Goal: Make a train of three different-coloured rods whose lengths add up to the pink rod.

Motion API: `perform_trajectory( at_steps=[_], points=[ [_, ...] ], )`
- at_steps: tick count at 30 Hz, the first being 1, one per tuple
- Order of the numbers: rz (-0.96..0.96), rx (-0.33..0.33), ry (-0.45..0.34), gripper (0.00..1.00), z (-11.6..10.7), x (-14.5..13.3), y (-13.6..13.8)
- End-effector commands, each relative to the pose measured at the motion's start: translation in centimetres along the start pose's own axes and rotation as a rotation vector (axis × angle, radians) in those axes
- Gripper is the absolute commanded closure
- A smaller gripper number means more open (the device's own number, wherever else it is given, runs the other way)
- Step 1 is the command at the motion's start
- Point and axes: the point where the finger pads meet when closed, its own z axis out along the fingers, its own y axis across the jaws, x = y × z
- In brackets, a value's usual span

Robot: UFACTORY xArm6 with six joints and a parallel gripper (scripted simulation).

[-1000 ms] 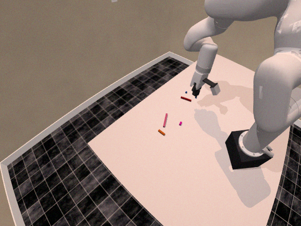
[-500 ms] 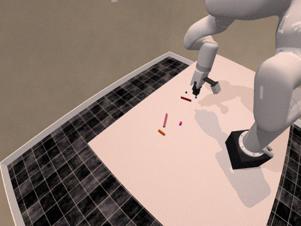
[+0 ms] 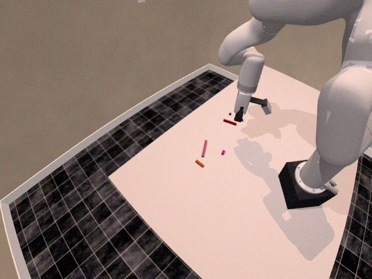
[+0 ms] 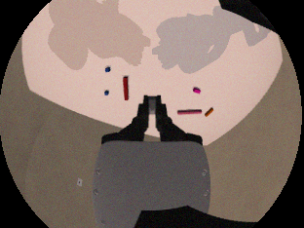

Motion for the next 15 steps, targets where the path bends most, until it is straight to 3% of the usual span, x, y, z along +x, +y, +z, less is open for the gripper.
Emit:
perform_trajectory(
  at_steps=[1, 13, 15],
  points=[
    [-0.167, -0.004, -0.015, 0.96, -0.1, -0.5, 1.0],
    [-0.613, 0.0, -0.015, 0.96, -0.2, -1.5, 4.1],
    [-0.613, 0.0, -0.015, 0.96, -0.2, -1.5, 4.1]
  ],
)
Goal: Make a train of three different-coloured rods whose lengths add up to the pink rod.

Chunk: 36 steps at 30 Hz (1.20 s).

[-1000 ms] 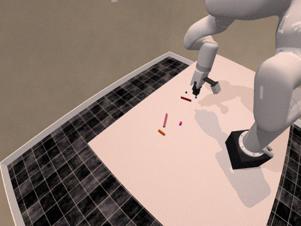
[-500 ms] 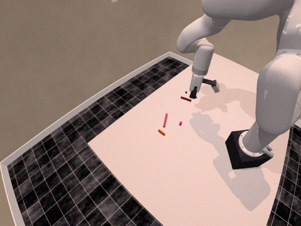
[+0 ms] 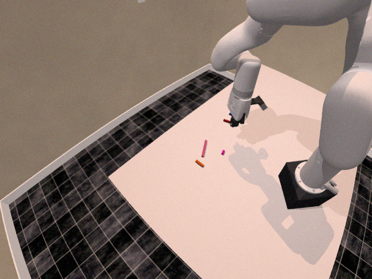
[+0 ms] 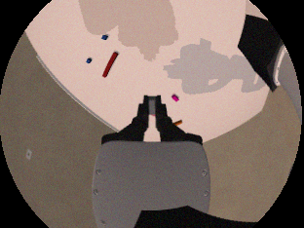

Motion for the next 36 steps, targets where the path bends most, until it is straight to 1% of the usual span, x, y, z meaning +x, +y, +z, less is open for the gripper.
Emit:
perform_trajectory(
  at_steps=[1, 15, 17, 21, 24, 36],
  points=[
    [-0.161, 0.002, -0.019, 0.96, -0.1, -0.9, 0.7],
    [-0.665, 0.008, -0.019, 0.96, -0.2, -3.2, 3.3],
    [-0.665, 0.008, -0.019, 0.96, -0.2, -3.2, 3.3],
    [-0.825, 0.01, -0.02, 0.96, -0.2, -3.9, 4.2],
    [-0.86, 0.01, -0.02, 0.96, -0.2, -4.1, 4.4],
    [-0.862, 0.01, -0.02, 0.96, -0.2, -4.1, 4.4]
  ],
)
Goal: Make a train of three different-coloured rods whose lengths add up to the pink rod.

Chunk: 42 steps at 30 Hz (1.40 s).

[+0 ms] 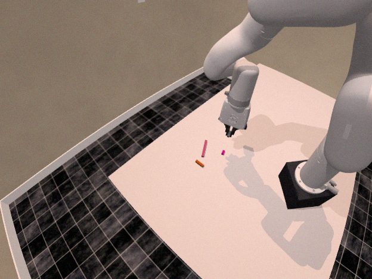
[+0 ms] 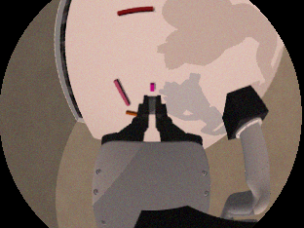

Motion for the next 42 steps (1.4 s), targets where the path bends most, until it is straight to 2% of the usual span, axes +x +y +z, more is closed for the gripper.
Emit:
perform_trajectory(
  at_steps=[1, 7, 15, 30, 42],
  points=[
    [0.0, 0.003, 0.001, 0.96, -0.1, 0.0, -0.1],
    [-0.001, 0.003, 0.0, 0.96, 0.3, 0.0, -0.1],
    [-0.001, 0.003, 0.0, 0.96, 1.9, 0.0, -0.1],
    [-0.001, 0.003, 0.0, 0.96, 7.9, 0.1, -0.1],
    [-0.001, 0.003, 0.0, 0.96, 8.7, 0.1, -0.1]
  ],
)
